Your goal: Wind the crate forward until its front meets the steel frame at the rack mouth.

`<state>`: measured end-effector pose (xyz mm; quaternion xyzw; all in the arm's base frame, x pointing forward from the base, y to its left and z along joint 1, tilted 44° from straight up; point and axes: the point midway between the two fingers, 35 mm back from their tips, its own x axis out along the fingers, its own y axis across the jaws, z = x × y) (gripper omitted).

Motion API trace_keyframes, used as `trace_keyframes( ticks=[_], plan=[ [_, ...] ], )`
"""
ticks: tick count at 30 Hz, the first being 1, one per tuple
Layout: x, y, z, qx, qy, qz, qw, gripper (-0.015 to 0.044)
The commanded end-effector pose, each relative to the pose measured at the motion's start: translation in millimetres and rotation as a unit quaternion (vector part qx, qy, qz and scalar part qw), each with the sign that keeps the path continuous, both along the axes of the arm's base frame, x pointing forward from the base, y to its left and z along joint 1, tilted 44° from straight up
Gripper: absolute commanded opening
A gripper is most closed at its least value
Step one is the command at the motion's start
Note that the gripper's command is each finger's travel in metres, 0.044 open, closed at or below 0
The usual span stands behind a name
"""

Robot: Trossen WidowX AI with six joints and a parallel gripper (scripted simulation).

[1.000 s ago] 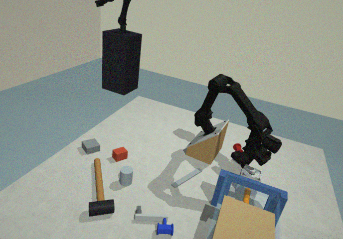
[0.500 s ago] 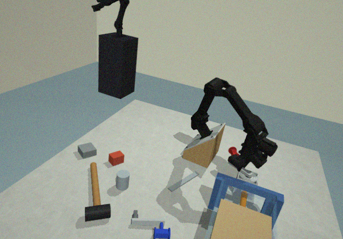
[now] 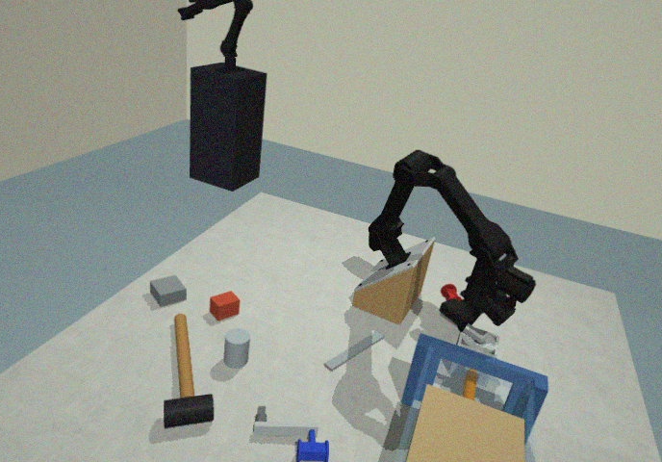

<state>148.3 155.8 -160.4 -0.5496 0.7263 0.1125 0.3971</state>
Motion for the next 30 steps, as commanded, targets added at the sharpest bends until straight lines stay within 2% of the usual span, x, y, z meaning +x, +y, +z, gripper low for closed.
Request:
trace_keyframes(
  ticks=[1,30],
  plan=[
    [-1.1,-2.1,-3.4,-0.001,-0.004,-0.01,1.0,0.0],
    [-2.1,-1.4,-3.7,-0.001,-0.016,-0.022,1.0,0.0]
  ],
)
